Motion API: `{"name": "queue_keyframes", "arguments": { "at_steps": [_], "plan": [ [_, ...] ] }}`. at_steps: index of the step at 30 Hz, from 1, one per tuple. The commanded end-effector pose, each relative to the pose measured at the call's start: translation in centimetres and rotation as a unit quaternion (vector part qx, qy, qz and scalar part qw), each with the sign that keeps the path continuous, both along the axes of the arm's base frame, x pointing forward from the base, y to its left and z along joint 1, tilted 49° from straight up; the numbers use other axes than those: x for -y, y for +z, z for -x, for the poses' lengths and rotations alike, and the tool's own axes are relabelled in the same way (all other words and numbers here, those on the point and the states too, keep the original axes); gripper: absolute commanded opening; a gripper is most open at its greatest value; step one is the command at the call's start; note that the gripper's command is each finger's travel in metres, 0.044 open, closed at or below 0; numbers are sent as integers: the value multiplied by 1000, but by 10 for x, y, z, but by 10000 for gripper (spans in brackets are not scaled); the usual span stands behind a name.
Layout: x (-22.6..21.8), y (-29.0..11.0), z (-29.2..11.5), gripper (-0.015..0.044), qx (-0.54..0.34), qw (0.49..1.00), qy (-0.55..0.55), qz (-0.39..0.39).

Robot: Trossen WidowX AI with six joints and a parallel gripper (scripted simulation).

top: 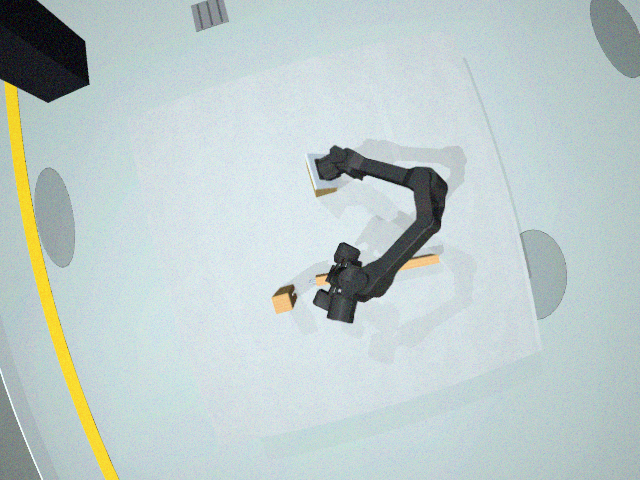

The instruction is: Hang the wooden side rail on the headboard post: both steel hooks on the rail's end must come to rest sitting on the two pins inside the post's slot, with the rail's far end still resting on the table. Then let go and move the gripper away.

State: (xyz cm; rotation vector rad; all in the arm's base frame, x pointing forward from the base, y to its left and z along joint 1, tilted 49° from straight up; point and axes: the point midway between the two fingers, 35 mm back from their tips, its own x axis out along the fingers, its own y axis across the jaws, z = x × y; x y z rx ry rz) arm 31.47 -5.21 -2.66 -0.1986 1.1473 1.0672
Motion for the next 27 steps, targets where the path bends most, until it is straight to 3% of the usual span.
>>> {"name": "queue_keyframes", "arguments": {
  "at_steps": [1, 21, 27],
  "plan": [
    [-5, 34, -20, 440, 196, 945, 238, -107],
    [-5, 34, -20, 440, 196, 945, 238, -107],
    [-31, 11, -19, 440, 197, 945, 237, -107]
  ]
}}
